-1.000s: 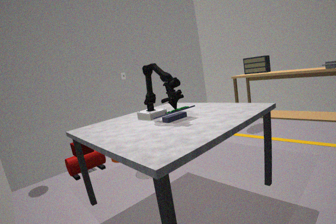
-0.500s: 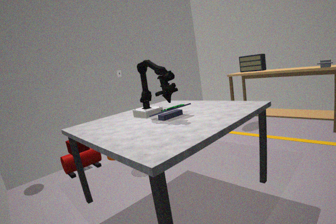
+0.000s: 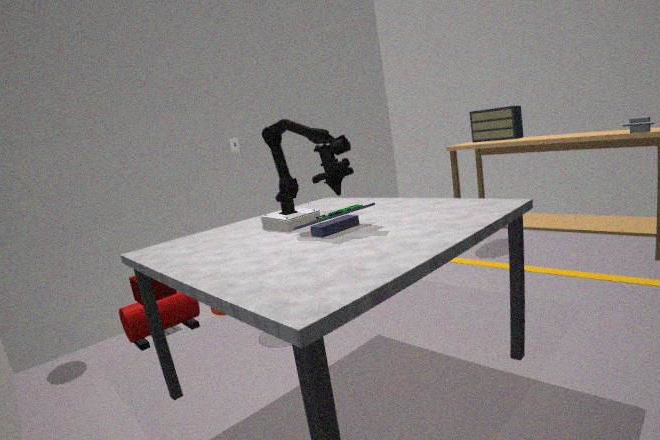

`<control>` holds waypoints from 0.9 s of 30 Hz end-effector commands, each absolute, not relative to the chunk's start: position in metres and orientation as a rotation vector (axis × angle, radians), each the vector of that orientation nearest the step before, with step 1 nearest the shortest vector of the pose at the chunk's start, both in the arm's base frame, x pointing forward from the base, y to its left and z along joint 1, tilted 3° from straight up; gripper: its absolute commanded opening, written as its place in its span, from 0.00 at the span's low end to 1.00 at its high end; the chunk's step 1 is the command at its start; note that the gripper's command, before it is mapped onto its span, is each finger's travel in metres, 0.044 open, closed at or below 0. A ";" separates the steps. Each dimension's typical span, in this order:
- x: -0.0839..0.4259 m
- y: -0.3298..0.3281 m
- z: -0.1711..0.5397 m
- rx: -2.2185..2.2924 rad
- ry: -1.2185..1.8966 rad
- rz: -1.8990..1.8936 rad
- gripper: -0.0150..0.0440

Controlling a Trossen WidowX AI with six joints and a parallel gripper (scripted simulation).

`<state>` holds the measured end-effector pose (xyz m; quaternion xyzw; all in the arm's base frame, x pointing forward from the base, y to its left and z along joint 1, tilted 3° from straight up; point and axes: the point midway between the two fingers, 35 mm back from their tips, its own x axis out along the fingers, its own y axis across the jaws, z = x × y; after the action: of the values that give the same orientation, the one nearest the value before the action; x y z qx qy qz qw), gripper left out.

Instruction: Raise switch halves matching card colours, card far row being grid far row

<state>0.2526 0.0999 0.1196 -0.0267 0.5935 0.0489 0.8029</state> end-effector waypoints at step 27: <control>0.258 0.108 0.068 -0.046 1.230 0.090 0.25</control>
<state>0.2580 0.1093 0.0760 -0.0178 0.5713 0.0447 0.8194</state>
